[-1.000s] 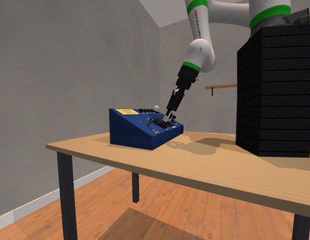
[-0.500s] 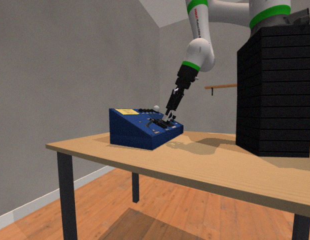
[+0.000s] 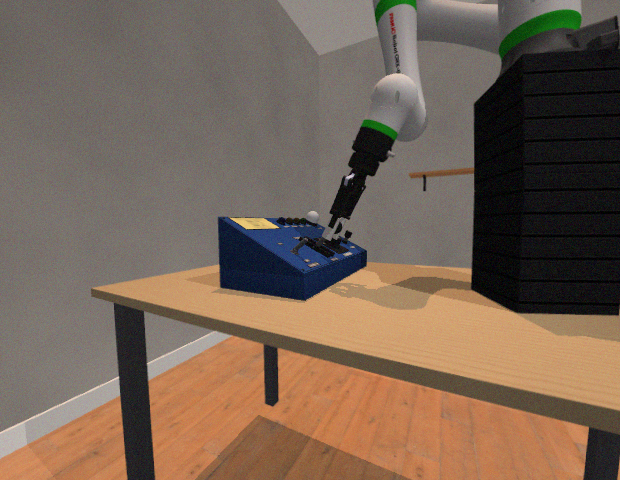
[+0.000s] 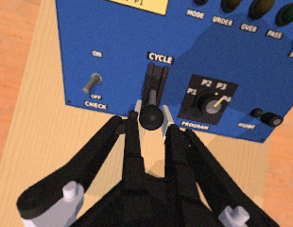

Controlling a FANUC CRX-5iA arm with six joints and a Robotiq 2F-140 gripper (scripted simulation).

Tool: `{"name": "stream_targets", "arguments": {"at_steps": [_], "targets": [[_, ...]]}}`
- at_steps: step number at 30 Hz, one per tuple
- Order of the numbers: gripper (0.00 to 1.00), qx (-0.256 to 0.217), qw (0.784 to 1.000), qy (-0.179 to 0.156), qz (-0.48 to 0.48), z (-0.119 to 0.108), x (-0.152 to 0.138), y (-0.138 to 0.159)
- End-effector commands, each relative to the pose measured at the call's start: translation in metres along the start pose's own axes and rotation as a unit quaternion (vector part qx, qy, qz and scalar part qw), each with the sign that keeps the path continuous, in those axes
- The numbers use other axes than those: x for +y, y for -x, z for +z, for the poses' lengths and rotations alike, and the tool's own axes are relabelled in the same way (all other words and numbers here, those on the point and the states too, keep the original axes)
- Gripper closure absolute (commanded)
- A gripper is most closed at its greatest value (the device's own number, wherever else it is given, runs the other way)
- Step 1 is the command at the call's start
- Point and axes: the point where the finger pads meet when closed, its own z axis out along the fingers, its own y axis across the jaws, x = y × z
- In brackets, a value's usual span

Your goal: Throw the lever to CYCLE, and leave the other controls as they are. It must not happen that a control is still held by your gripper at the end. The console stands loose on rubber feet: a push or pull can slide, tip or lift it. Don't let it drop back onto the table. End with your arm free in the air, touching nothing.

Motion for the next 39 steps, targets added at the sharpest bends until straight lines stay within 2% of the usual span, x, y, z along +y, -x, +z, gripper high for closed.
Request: {"name": "stream_targets", "arguments": {"at_steps": [1, 39], "targets": [[1.00, 0.000, 1.000, 0.000, 0.000, -0.001, 0.000, -0.003], [1.00, 0.000, 1.000, 0.000, 0.000, -0.001, 0.000, -0.046]]}}
